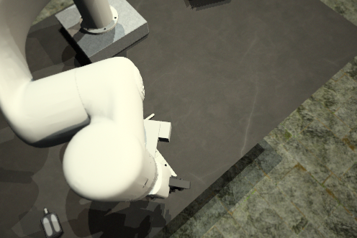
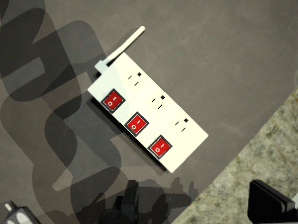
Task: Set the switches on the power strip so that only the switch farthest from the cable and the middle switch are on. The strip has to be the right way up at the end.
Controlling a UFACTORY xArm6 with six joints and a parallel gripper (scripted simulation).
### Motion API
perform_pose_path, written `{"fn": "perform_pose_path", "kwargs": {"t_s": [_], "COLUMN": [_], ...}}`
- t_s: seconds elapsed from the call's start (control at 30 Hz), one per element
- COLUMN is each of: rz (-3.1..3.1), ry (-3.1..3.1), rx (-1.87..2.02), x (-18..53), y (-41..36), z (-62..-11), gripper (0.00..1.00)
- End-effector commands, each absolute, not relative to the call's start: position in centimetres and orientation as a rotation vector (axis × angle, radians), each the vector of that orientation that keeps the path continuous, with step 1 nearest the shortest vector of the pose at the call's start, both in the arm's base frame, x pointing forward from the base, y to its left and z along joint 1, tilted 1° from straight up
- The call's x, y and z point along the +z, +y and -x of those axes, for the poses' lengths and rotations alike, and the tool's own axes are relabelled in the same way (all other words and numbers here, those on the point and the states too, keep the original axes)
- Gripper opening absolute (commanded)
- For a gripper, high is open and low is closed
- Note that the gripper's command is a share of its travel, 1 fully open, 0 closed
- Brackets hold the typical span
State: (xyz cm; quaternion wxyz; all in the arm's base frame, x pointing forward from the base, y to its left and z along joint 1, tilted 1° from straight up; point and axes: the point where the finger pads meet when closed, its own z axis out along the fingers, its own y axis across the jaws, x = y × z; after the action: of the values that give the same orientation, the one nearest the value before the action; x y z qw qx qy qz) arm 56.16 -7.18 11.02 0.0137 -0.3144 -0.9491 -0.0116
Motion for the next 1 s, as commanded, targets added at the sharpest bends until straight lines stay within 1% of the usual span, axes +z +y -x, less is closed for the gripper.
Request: {"fn": "perform_pose_path", "kwargs": {"t_s": [0.0,0.77,0.97], "rz": [0.981,0.978,0.685], "ry": [-2.961,-2.962,-3.046], "rx": [-0.038,-0.038,-0.033], "x": [11.2,11.3,11.5], "y": [-7.2,-7.2,-6.2], "z": [-56.3,-56.3,-54.3], "gripper": [1.0,1.0,1.0]}}
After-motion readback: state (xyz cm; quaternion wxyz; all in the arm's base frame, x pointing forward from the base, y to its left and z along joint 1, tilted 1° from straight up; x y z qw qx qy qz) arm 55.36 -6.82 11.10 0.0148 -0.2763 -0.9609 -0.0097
